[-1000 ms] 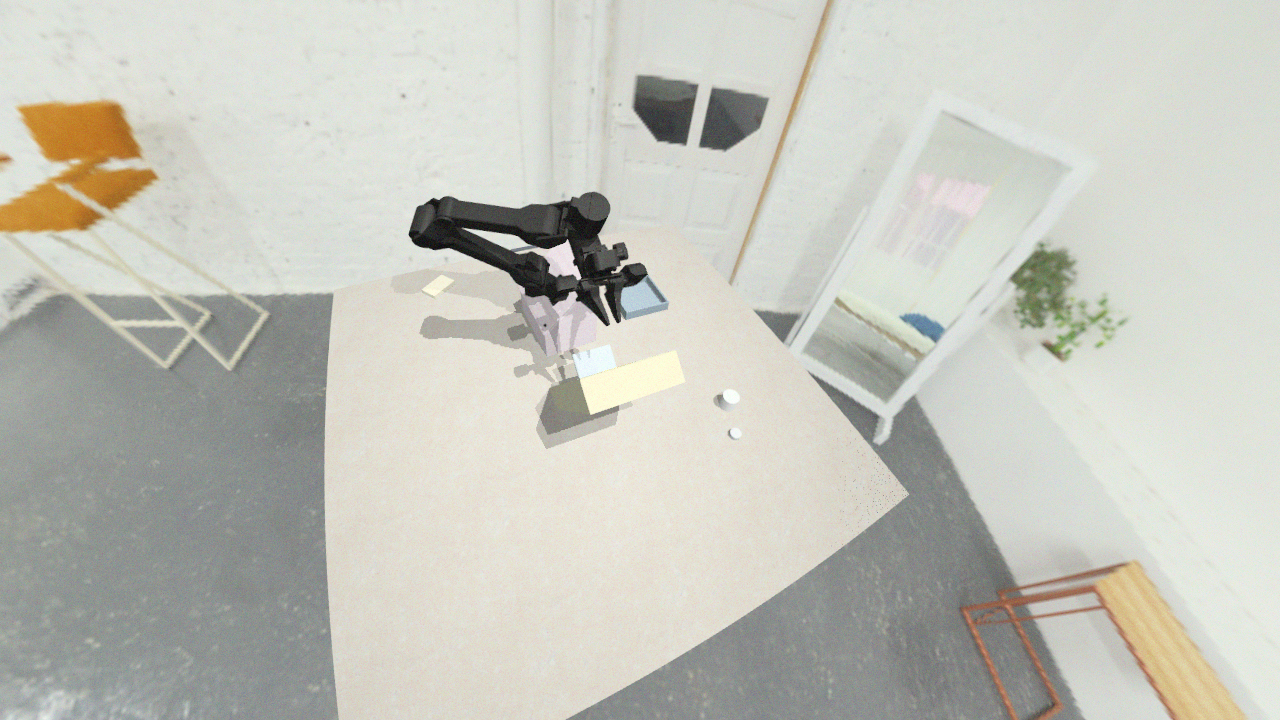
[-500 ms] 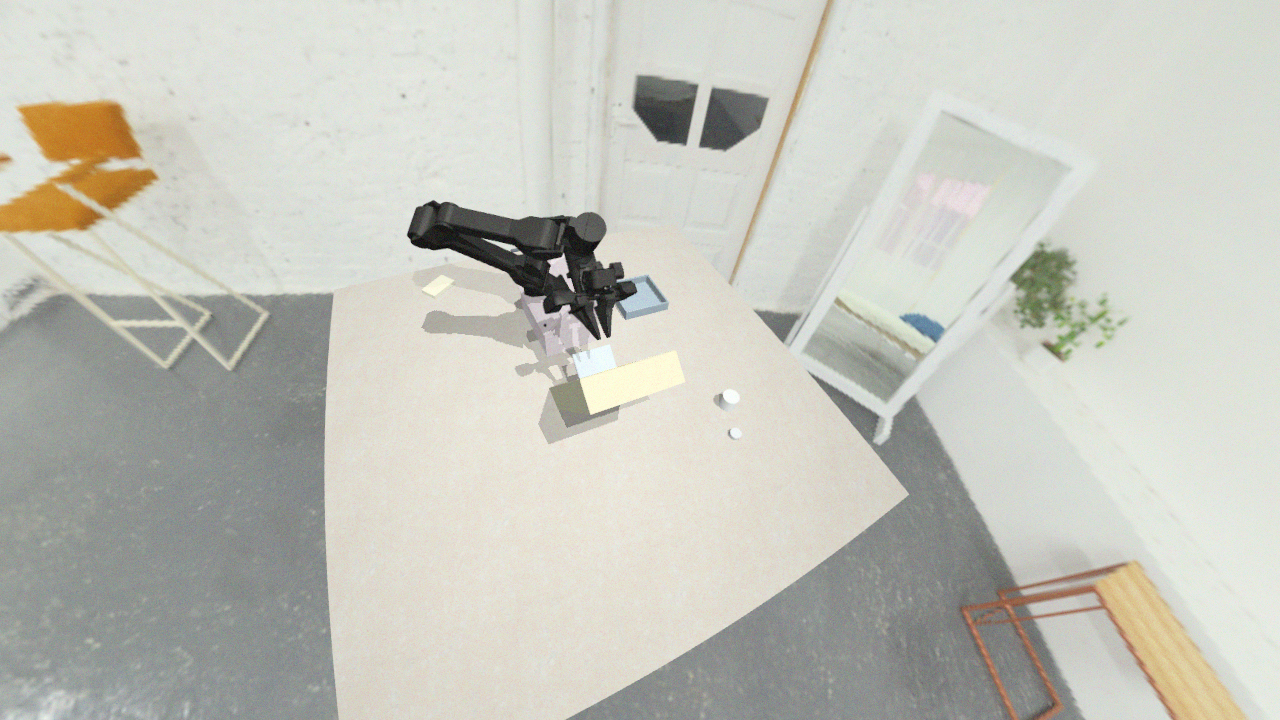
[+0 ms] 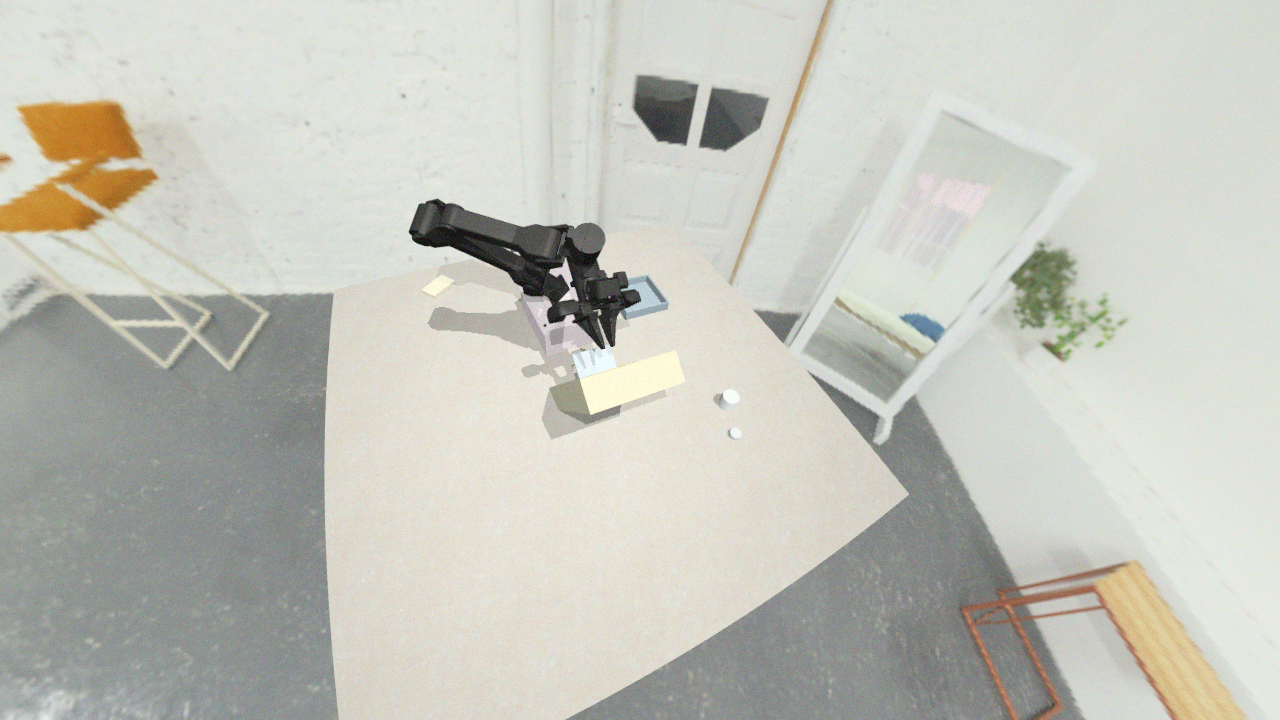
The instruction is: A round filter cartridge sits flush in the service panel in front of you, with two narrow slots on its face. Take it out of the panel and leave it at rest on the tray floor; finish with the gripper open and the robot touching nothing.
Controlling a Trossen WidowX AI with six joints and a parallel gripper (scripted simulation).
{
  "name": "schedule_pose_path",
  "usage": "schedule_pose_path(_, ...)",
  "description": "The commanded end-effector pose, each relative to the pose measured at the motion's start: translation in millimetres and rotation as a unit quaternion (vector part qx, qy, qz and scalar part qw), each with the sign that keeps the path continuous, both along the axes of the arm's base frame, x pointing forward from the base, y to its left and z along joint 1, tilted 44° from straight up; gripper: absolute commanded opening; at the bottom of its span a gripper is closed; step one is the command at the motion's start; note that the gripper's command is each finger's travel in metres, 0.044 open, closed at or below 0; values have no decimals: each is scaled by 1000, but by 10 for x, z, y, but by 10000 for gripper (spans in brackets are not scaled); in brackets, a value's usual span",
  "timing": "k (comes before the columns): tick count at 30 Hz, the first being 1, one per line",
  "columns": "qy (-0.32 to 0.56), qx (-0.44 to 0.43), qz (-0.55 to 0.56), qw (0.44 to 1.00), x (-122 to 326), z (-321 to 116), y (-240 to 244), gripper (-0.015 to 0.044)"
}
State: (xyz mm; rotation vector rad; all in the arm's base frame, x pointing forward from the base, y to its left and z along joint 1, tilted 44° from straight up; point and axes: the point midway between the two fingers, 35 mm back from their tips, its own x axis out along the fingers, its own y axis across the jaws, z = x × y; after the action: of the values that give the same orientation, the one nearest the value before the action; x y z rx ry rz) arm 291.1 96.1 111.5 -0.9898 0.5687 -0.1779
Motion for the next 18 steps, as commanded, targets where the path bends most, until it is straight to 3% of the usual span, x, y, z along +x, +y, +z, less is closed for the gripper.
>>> schedule_pose_path(1, 5, -4, 1, 1000, 44, -53, -35, 95)
schedule_pose_path(18, 0, -6, 3, 1000, 273, -136, -165, 95)
